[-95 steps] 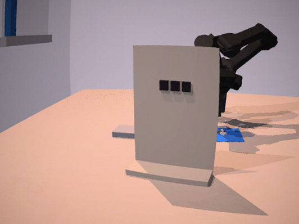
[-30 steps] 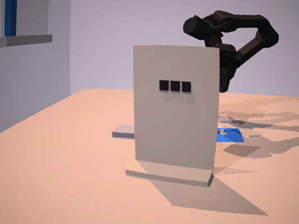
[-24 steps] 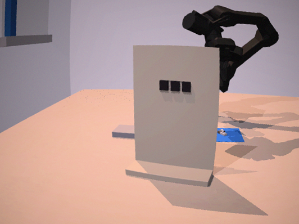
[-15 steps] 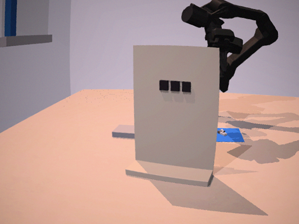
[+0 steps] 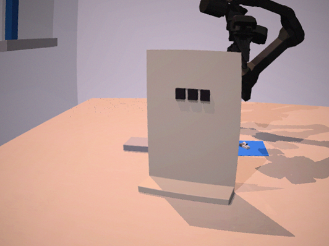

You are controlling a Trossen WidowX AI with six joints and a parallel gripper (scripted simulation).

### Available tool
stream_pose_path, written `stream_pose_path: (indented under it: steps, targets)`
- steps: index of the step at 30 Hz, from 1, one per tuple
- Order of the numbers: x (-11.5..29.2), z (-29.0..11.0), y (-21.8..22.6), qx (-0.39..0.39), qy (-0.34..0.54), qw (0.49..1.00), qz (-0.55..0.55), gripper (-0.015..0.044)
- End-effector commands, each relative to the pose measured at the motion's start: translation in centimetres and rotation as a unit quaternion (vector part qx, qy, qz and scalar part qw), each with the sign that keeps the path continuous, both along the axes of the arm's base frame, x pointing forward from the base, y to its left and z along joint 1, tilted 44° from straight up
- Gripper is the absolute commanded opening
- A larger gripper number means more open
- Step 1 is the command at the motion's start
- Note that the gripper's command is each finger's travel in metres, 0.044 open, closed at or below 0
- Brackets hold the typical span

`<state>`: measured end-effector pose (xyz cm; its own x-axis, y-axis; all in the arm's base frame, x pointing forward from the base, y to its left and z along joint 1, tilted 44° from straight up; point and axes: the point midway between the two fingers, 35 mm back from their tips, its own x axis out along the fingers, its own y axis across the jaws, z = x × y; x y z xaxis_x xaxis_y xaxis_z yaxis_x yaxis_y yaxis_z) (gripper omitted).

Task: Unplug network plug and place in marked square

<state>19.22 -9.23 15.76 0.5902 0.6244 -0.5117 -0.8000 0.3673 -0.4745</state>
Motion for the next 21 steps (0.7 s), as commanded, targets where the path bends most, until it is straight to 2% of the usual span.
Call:
stream_pose_path:
  steps: [1, 3, 14, 21]
  targets:
    - [-0.19, 0.72, -0.6, 0.002, 0.003, 1.0, -0.002, 0.0156]
    - [-0.22, 0.87, -0.71, 0.003, 0.003, 1.0, -0.003, 0.0156]
    - [-0.22, 0.87, -0.71, 0.003, 0.003, 1.0, -0.003, 0.044]
    - [-0.22, 0.87, -0.71, 0.003, 0.003, 1.0, -0.003, 0.044]
